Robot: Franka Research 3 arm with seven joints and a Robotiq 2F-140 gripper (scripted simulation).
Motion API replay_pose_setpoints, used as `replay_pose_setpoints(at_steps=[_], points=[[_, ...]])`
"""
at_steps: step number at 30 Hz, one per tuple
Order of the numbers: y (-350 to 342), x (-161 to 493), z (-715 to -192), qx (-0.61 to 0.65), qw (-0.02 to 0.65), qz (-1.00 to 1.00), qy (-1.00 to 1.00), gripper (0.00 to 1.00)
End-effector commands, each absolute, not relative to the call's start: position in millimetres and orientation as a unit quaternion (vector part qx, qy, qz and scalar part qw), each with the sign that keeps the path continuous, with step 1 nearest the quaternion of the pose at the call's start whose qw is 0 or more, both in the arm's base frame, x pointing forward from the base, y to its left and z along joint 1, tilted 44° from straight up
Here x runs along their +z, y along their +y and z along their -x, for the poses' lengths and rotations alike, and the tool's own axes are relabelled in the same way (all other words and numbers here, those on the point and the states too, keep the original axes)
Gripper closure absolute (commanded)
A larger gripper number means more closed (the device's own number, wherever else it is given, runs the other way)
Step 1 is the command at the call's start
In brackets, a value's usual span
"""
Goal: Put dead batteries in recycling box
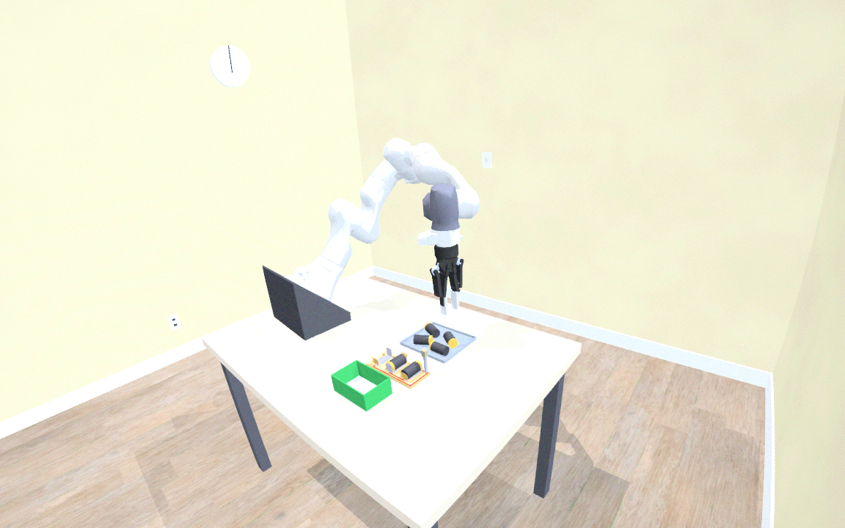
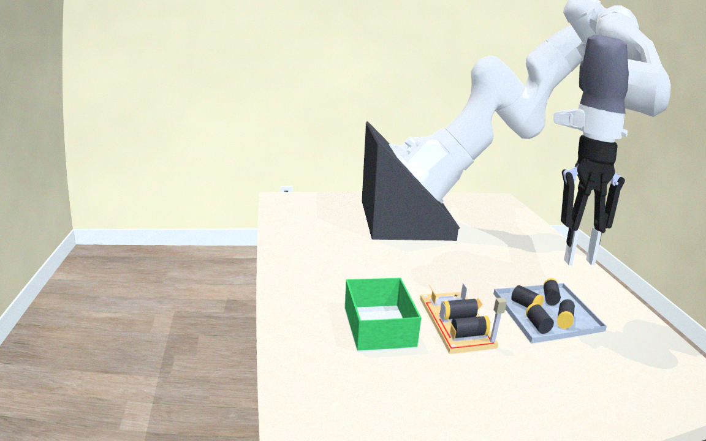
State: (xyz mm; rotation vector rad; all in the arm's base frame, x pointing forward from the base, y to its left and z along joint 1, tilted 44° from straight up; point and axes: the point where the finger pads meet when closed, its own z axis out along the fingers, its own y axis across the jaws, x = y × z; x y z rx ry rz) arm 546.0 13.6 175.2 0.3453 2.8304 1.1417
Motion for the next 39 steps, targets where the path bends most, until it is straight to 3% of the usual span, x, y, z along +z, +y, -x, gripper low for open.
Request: replay_pose_setpoints(at_steps=[1, 14, 21, 39], points=[[14, 174, -544, 0.372, -0.029, -0.263, 0.89, 0.71], [14, 174, -544, 0.369, -0.051, -0.315, 0.873, 0.71], [62, 123, -554, 0.369, -0.051, -0.315, 0.873, 0.71], [62, 123, -554, 0.369, -0.051, -0.315, 0.873, 0.71]])
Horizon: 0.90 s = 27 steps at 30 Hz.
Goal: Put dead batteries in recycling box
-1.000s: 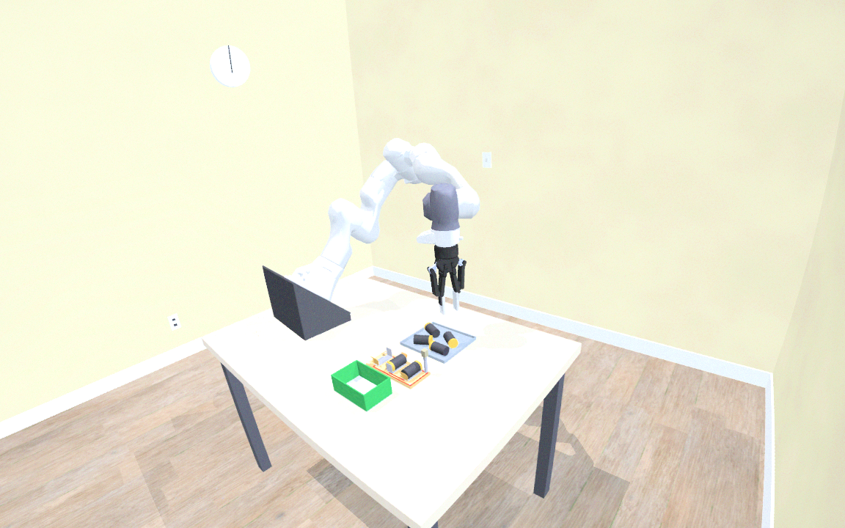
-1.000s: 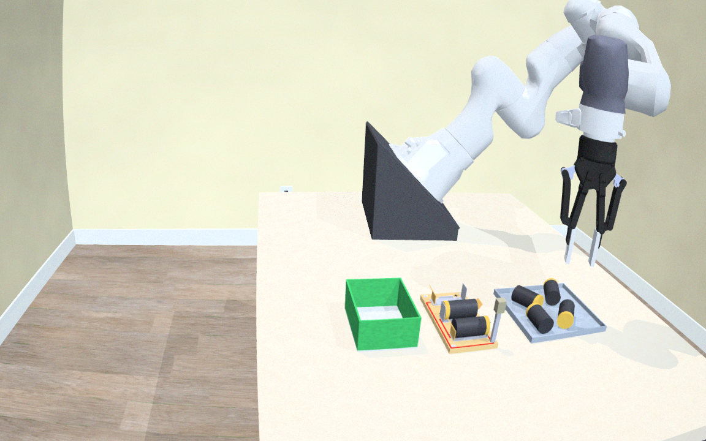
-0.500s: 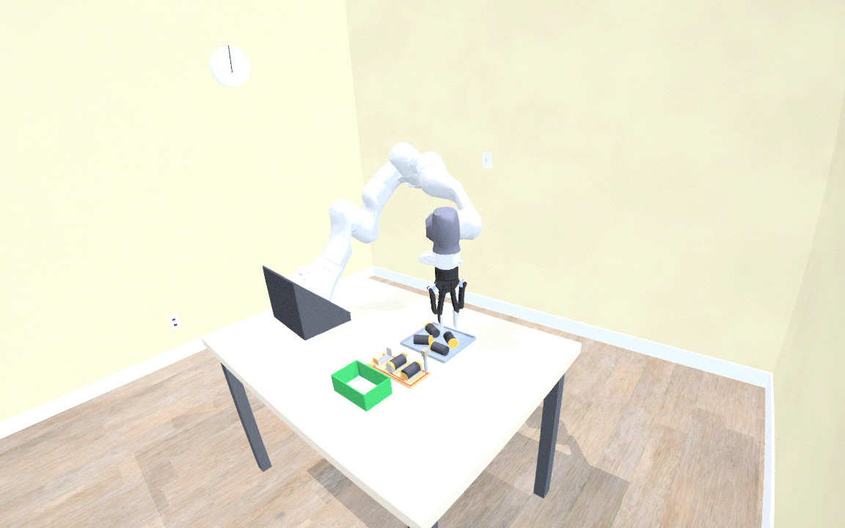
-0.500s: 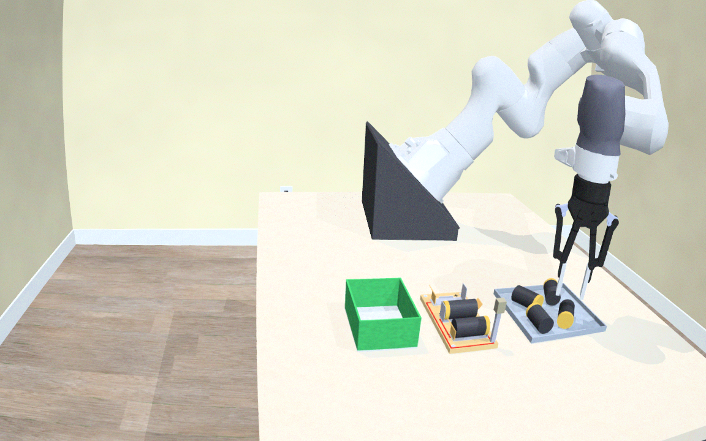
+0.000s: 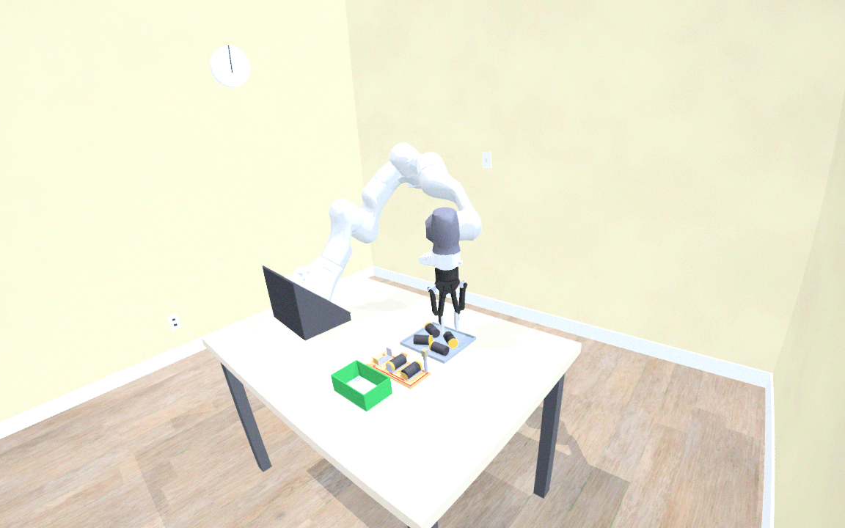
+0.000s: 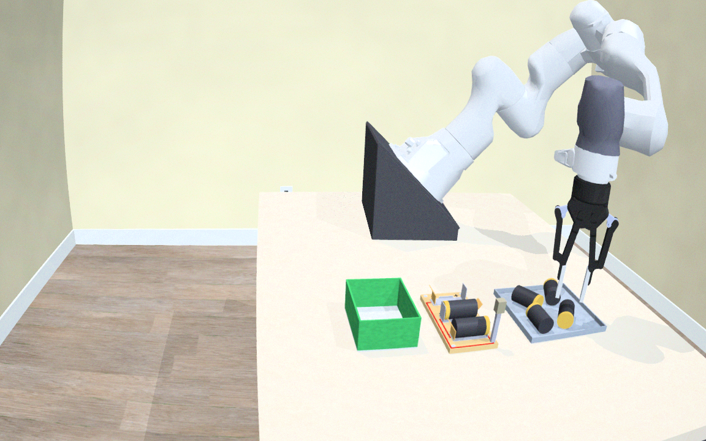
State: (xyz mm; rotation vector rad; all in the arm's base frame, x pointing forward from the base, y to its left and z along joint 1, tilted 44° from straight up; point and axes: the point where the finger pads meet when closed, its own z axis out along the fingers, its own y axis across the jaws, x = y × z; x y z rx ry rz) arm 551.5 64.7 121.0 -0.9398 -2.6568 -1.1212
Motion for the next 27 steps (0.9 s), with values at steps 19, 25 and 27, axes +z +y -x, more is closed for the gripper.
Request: replay_pose_setpoints(at_steps=[19, 25, 27], points=[[62.3, 122.6, -554.6, -0.369, 0.051, 0.315, -0.873, 0.71], [61.8, 122.7, -557.2, -0.369, 0.051, 0.315, -0.873, 0.71], [61.8, 122.7, -557.4, -0.369, 0.051, 0.315, -0.873, 0.71]])
